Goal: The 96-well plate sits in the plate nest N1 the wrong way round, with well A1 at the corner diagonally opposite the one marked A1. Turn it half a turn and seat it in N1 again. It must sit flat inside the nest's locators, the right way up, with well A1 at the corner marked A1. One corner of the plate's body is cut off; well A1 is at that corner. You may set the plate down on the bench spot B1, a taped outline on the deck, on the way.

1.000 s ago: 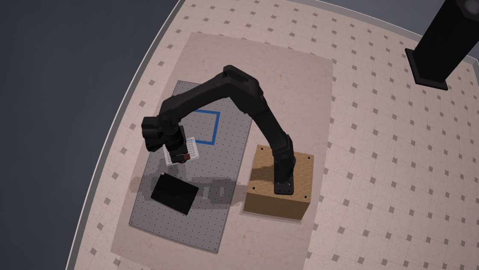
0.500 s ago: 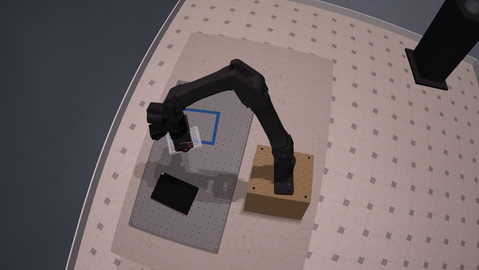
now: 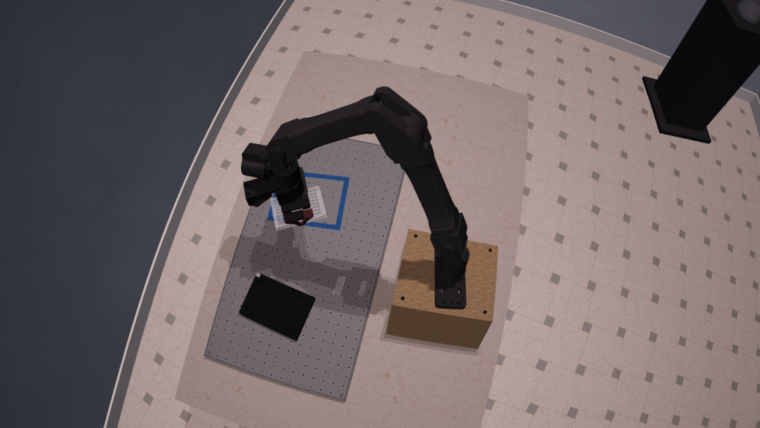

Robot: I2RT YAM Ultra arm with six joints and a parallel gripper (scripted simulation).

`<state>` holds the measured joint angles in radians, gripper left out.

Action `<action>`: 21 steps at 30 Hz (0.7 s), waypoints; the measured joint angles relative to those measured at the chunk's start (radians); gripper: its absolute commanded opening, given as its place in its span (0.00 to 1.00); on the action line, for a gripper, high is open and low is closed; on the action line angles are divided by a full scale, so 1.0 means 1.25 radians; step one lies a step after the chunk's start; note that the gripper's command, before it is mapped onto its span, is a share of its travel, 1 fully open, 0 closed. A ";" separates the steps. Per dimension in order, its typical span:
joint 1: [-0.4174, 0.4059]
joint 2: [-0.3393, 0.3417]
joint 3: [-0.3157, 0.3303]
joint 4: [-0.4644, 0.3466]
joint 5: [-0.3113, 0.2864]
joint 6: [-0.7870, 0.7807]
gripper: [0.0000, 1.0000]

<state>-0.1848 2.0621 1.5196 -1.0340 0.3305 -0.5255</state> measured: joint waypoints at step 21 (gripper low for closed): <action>-0.118 -0.004 0.044 -0.011 -0.002 -0.126 0.00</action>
<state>-0.3325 2.0571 1.5742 -1.0473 0.3286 -0.6827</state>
